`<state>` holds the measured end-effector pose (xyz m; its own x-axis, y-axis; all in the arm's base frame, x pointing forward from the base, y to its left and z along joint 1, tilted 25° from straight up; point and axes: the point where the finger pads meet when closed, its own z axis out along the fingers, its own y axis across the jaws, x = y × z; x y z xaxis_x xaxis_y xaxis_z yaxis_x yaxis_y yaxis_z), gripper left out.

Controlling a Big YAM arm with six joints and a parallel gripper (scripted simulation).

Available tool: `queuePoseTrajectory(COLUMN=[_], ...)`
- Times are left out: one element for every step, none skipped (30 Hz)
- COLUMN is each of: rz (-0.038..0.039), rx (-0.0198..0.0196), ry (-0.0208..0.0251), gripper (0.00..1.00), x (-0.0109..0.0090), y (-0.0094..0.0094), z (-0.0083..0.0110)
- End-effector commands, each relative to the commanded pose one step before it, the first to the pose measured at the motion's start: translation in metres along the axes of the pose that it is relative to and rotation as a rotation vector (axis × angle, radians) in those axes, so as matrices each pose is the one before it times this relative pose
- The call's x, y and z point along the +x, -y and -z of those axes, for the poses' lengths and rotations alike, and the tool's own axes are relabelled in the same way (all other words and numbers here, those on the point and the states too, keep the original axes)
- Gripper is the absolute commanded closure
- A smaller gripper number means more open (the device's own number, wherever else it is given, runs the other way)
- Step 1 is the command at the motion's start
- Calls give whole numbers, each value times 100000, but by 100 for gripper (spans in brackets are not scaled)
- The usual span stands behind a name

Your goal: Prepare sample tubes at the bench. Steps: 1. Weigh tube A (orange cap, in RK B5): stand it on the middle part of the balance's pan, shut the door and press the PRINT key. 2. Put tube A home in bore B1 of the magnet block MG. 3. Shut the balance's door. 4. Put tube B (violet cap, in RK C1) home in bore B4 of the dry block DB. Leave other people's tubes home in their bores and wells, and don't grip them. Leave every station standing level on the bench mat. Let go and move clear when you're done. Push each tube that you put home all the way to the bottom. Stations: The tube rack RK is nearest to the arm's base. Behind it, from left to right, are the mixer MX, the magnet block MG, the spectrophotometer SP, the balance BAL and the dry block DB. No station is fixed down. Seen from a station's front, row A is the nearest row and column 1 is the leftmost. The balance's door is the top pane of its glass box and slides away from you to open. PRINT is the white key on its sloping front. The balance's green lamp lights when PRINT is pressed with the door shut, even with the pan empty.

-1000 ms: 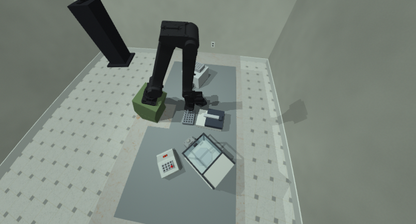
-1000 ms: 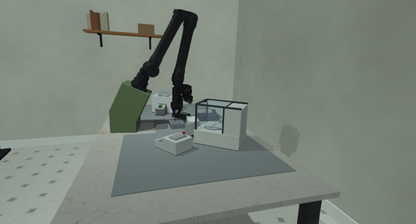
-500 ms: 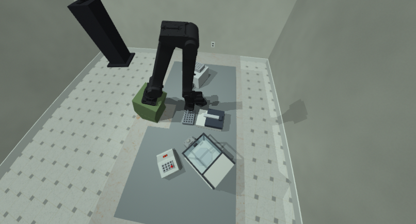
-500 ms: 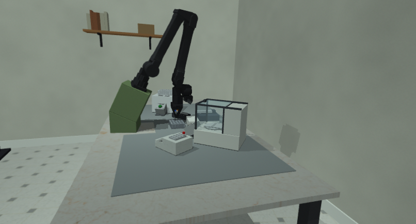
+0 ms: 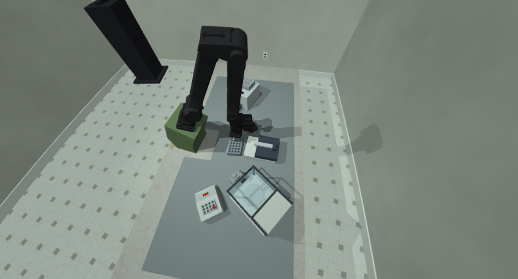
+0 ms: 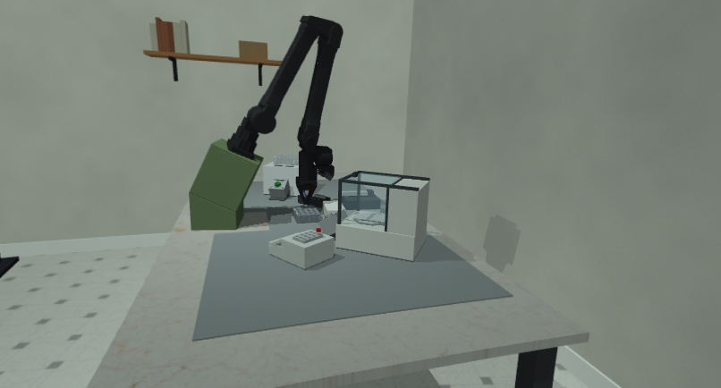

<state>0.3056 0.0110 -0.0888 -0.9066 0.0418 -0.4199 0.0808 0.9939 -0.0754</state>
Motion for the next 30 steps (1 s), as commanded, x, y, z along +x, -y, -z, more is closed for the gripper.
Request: queuePoseTrajectory(rz=[-992,-7,-7,0,0,-157,79,70,38,-3,-9,-15,3,6,-8,-4,-2,-3,-3,-2,0,0,-99,65,51,-1,-15,10,-1,-1], rx=[836,18,7,0,0,30,-15,-12,22,16,7,-6,17,14,18,12,2,-5,0,1,0,0,50,-10,-12,-4,3,28,21,3], ry=[756,3,31,0,0,34,27,27,-144,-37,29,100,-35,-115,8,26,24,23,24,24,0,0,-161,10,73,84,-34,-127,9,20], gripper=[91,91,91,91,91,91,91,91,91,91,91,91,91,91,91,91,91,91,91,91,91,91,91,91,91,91,91,91,91,91], x=[-72,8,5,0,0,4,5,5,49,23,7,-39,-19,15,9,4,4,5,4,4,0,0,52,9,-26,-36,-8,35,7,3], y=[638,12,11,0,0,15,7,7,15,13,10,2,6,8,11,10,8,7,8,8,0,0,18,6,2,2,4,12,10,7], z=[-22,4,5,0,0,4,5,4,4,4,4,-1,-3,-1,4,4,4,4,4,4,0,0,3,3,0,-1,-1,2,3,3])
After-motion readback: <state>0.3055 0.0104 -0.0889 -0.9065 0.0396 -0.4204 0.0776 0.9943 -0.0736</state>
